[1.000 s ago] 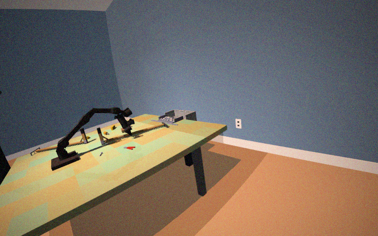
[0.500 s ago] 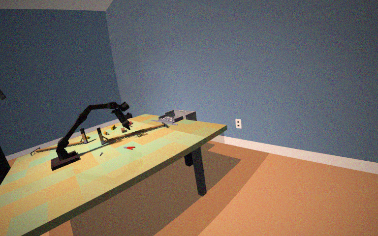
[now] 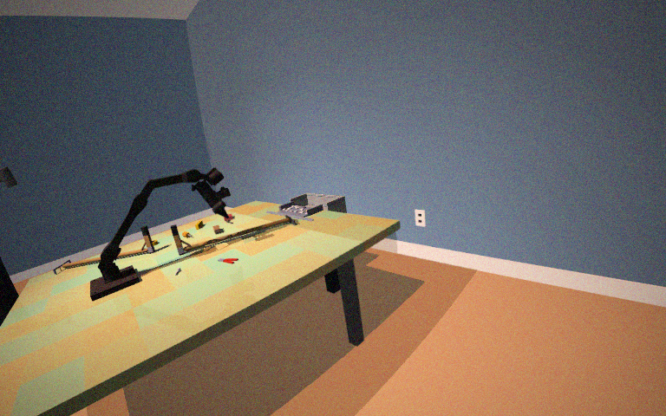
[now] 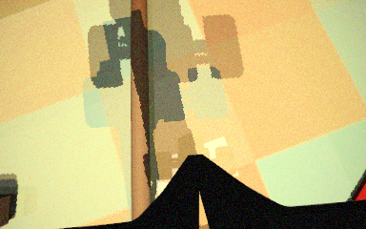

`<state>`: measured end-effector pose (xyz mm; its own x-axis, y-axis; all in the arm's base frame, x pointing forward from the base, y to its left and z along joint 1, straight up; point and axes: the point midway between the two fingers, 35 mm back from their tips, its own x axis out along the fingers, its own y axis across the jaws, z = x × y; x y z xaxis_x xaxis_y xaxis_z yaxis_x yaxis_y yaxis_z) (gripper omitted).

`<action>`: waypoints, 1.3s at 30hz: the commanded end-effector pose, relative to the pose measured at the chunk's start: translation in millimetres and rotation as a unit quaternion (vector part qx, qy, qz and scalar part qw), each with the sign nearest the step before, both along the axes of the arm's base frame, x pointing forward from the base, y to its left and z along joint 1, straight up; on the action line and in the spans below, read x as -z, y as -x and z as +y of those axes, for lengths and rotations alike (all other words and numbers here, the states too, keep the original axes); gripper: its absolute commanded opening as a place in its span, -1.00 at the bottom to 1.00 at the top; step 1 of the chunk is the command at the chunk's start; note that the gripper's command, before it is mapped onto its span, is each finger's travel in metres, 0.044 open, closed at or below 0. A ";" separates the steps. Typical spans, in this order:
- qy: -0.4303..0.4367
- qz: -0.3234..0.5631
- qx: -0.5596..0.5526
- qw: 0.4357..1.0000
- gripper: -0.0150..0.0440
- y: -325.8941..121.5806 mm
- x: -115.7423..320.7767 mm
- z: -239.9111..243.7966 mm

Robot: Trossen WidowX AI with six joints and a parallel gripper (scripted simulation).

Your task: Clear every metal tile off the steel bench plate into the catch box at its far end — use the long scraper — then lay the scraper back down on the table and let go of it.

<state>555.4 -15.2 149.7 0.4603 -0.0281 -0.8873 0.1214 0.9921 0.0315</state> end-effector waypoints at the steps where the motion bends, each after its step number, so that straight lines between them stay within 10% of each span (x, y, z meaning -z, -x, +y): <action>1: -0.002 -0.001 -0.007 1.000 -0.49 0.2 -1.2 2.3; 39: 0.012 0.010 -0.041 0.999 -0.49 -10.0 91.0 1.8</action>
<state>567.2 -14.1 70.5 0.4547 -0.0195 -0.8904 0.0527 0.9986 0.0050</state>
